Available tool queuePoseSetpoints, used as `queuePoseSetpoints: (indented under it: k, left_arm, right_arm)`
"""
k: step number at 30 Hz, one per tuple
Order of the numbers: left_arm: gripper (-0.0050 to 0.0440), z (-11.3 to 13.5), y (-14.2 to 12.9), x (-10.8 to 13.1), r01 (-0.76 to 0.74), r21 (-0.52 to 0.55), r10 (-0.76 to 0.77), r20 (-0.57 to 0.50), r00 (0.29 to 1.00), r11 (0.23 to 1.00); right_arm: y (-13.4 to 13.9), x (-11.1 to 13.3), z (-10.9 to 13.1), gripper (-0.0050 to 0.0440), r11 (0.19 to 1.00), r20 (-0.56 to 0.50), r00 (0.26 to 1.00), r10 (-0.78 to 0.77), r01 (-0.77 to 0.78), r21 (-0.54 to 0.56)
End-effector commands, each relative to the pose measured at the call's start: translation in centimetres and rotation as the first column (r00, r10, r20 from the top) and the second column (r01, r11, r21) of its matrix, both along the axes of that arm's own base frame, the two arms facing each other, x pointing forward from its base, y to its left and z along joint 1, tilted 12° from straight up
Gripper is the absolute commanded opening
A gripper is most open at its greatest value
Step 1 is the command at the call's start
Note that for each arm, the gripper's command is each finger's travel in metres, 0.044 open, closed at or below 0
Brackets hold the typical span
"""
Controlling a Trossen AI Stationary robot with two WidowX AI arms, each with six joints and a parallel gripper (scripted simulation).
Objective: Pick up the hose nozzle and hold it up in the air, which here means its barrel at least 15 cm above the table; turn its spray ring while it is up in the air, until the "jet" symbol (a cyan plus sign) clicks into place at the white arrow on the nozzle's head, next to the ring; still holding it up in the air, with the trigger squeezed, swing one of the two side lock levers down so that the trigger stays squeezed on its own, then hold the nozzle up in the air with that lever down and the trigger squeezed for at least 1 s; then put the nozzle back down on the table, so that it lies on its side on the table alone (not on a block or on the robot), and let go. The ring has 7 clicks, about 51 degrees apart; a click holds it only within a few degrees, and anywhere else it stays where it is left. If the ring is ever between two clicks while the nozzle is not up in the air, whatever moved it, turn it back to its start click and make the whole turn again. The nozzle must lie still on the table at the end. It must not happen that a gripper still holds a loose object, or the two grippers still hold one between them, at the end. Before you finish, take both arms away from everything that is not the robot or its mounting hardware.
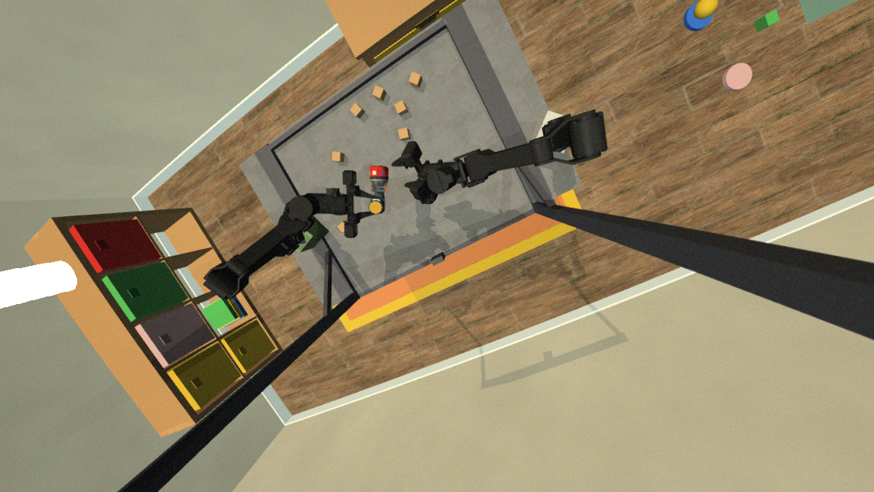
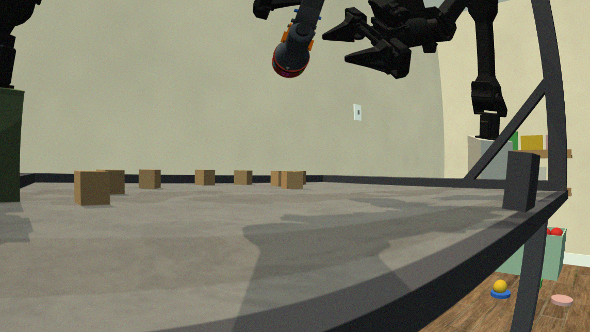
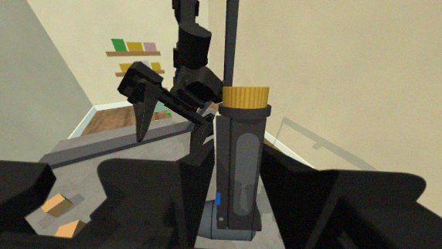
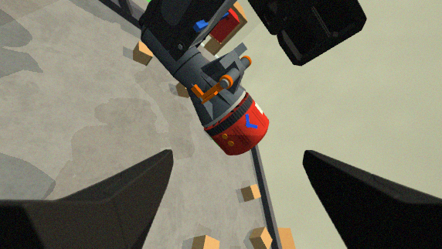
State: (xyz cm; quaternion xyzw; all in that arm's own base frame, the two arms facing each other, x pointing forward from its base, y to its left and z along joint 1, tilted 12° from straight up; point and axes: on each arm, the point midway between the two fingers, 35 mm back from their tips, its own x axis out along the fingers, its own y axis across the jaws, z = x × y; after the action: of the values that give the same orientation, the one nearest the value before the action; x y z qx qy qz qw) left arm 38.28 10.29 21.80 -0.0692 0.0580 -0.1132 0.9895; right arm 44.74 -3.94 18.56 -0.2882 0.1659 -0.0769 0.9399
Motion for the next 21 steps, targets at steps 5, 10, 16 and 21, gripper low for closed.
queuePoseSetpoints:
  k: [5, 10, 16, 21]
  left_arm:
    - [0.0167, 1.9, 0.1, 0.0, -0.005, 0.033, 0.003, 0.048, 0.999, 0.999]
    - [0.0167, 1.9, 0.1, 0.0, -0.005, 0.033, 0.003, 0.048, 0.999, 0.999]
    - [0.0167, 1.9, 0.1, 0.0, -0.005, 0.033, 0.003, 0.048, 0.999, 0.999]
    - [0.0167, 1.9, 0.1, 0.0, -0.005, 0.033, 0.003, 0.048, 0.999, 0.999]
  right_arm:
    - [0.2, 0.3, -0.8, 0.0407, 0.948, 0.12, 0.986, -0.119, 0.077, 0.309]
    - [0.2, 0.4, -1.1, 0.0407, 0.902, 0.154, 0.974, -0.167, 0.087, 0.423]
    - [0.4, 0.4, -1.7, 0.0407, 0.772, 0.203, 0.943, -0.263, 0.08, 0.631]
    - [0.5, 0.3, -2.0, 0.0407, 0.628, 0.228, 0.911, -0.345, 0.043, 0.777]
